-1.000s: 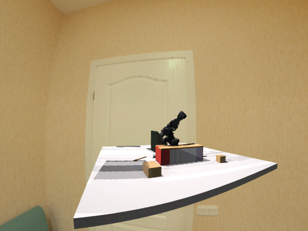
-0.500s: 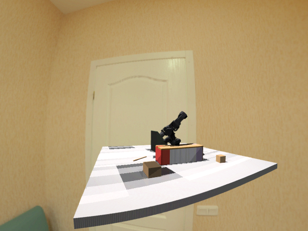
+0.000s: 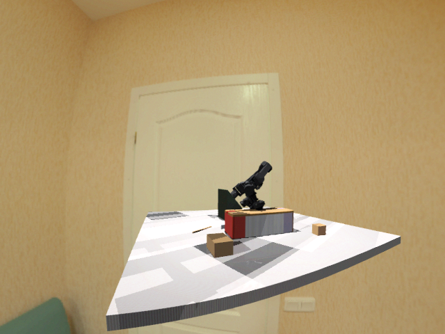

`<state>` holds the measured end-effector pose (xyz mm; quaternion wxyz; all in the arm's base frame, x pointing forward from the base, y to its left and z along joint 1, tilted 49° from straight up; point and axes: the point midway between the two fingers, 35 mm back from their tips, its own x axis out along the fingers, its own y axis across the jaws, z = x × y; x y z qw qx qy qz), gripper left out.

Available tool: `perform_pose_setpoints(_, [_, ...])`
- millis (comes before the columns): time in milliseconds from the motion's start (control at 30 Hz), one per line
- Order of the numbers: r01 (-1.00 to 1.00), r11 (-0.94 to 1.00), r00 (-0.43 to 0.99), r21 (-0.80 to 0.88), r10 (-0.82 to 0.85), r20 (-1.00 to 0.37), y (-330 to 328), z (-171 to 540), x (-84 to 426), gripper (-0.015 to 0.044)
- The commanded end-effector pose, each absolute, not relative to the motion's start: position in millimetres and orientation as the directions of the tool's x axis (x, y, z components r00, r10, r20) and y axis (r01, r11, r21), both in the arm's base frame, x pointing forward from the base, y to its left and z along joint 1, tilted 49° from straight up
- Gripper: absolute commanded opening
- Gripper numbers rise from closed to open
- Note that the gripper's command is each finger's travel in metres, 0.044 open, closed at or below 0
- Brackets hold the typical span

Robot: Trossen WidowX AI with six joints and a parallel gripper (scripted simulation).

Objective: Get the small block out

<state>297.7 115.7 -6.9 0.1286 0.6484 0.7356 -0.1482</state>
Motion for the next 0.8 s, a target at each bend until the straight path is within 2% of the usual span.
perform_pose_setpoints(0, [0.992,0.114,-0.126,-0.053,0.918,-0.376,121.4,-1.0,296.6,0.0400])
perform_pose_setpoints(767, [0.992,0.114,-0.126,-0.054,0.919,-0.375,145.9,26.7,295.5,0.0400])
